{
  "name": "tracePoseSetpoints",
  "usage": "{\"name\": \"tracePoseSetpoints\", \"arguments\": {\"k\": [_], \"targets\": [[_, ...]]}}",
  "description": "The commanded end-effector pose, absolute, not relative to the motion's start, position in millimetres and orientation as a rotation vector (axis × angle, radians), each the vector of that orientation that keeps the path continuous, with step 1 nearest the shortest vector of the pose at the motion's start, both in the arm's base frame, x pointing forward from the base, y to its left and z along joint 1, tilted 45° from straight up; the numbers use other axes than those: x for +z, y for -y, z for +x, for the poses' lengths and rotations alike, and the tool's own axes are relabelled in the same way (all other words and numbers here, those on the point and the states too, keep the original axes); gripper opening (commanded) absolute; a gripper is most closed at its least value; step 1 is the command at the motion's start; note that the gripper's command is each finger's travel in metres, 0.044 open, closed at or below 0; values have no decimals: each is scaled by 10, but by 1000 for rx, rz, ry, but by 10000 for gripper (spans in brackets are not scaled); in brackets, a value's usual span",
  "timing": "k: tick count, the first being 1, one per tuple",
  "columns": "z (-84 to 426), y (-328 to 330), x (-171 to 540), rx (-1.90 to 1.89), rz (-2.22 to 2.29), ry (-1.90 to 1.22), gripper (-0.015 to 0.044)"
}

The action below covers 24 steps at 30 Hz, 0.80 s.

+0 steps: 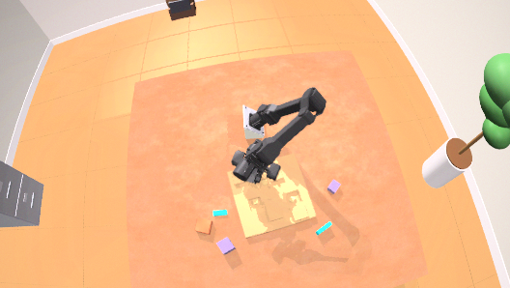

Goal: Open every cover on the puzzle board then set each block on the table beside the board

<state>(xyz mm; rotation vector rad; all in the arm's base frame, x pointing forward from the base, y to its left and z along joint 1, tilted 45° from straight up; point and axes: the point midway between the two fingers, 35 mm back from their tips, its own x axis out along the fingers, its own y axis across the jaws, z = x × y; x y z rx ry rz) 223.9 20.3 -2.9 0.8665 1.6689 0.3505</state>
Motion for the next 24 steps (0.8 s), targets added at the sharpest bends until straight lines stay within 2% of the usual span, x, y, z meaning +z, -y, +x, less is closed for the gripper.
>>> {"name": "tracePoseSetpoints", "arguments": {"k": [1, 24], "targets": [[2226, -216, -35, 349, 878, -1672, 0], [2226, -201, -107, 349, 877, -1672, 0]]}}
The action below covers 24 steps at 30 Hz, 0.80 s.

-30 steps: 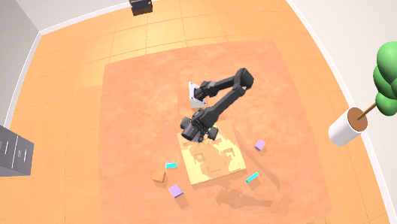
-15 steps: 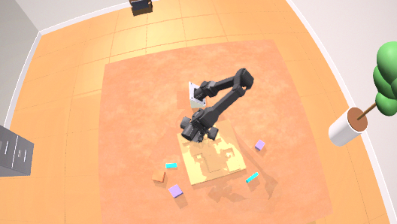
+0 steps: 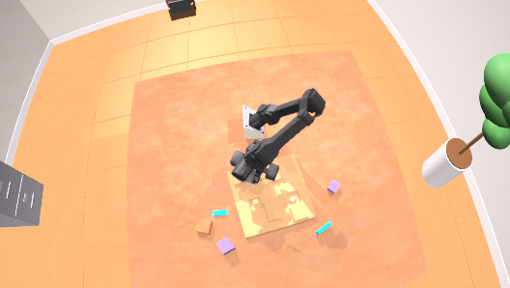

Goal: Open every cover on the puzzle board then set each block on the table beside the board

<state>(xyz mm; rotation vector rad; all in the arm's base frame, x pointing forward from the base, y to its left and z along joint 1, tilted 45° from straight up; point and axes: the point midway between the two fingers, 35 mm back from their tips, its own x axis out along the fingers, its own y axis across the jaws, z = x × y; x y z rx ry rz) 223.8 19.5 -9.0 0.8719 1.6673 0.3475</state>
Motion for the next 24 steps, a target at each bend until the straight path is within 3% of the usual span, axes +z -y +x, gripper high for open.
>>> {"name": "tracePoseSetpoints", "arguments": {"k": [1, 9, 20, 21, 24], "targets": [[2227, -199, -103, 349, 878, -1672, 0], [2228, -173, -57, 425, 806, -1641, 0], [2213, -144, 7, 1127, 34, -1182, 0], [2203, -169, -32, 855, 377, -1410, 26], [2210, -142, -7, 893, 332, -1382, 105]]}}
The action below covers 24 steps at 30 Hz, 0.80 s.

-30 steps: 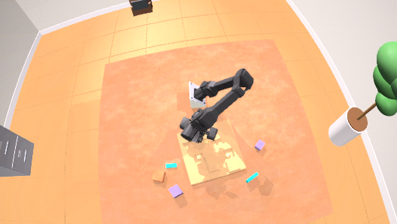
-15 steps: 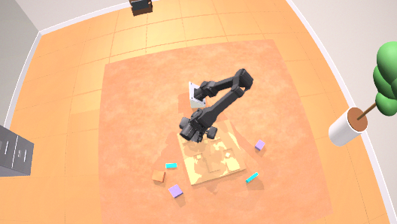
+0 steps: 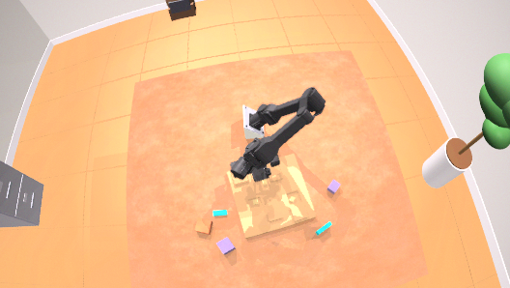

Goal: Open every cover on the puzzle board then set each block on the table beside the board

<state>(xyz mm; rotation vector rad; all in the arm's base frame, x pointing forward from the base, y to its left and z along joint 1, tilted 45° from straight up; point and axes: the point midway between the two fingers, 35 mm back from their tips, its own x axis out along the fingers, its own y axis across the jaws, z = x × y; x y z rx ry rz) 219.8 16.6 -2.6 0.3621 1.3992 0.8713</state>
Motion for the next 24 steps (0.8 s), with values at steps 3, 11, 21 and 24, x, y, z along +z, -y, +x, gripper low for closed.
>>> {"name": "tracePoseSetpoints", "arguments": {"k": [3, 11, 21, 24], "targets": [[2218, -108, 26, 942, 273, -1344, 144], [2233, -16, 118, 1067, 115, -1239, 144], [2242, 98, 239, 1213, -82, -1095, 144], [2243, 132, 276, 1255, -140, -1049, 144]]}}
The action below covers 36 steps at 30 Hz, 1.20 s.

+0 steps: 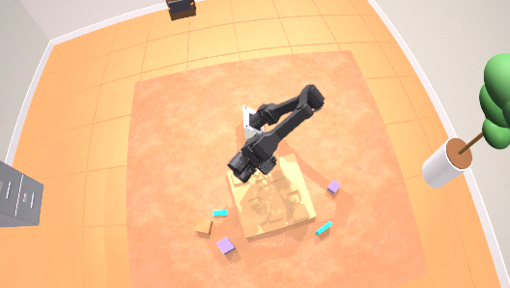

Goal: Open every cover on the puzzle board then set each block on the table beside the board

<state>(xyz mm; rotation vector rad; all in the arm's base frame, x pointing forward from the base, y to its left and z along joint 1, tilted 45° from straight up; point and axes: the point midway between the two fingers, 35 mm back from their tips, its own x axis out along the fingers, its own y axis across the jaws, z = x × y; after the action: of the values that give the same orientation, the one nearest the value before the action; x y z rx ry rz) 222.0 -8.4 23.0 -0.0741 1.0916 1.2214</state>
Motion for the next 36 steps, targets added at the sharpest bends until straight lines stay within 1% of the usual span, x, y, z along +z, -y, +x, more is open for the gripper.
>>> {"name": "tracePoseSetpoints", "arguments": {"k": [1, 9, 36], "targets": [[2243, 143, 289, 1268, -160, -1033, 144], [2239, 224, 383, 1363, -303, -915, 144], [2227, -12, 137, 1366, -305, -911, 144]]}}
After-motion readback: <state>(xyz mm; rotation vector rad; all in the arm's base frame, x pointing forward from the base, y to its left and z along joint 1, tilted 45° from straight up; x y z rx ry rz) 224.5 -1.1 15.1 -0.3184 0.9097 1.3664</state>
